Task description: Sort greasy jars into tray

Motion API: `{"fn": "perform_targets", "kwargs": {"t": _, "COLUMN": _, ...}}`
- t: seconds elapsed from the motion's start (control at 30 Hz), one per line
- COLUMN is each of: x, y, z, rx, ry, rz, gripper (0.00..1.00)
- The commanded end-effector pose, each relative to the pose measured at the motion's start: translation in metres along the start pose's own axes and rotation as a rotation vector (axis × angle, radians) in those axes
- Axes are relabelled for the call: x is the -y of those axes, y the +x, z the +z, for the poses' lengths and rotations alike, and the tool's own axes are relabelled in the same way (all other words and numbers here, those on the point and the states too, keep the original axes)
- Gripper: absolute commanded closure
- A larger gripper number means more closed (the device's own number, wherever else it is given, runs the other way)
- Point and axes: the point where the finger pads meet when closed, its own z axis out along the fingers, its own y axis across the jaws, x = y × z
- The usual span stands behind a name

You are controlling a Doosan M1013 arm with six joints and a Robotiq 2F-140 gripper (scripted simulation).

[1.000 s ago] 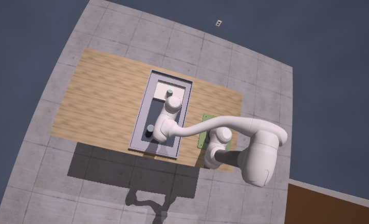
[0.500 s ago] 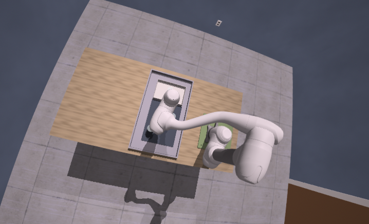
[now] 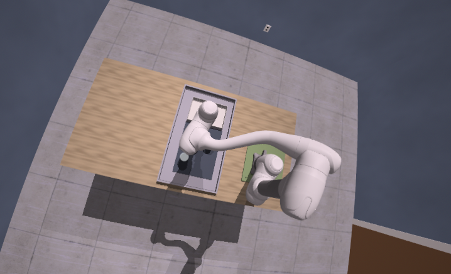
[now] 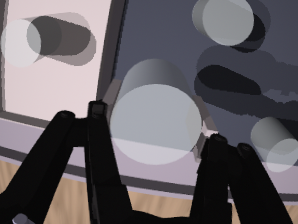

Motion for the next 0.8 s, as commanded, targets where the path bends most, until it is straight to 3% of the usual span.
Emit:
{"fn": "perform_targets", "kwargs": {"t": 0.0, "x": 0.015, "y": -0.009, "z": -0.002, "rx": 0.0, "ry": -0.003, "rz": -0.005, "gripper": 1.0}}
{"fn": "perform_targets", "kwargs": {"t": 0.77, "x": 0.073, "y": -0.035, "z": -0.001, "rx": 0.0, "ry": -0.003, "rz": -0.005, "gripper": 1.0}}
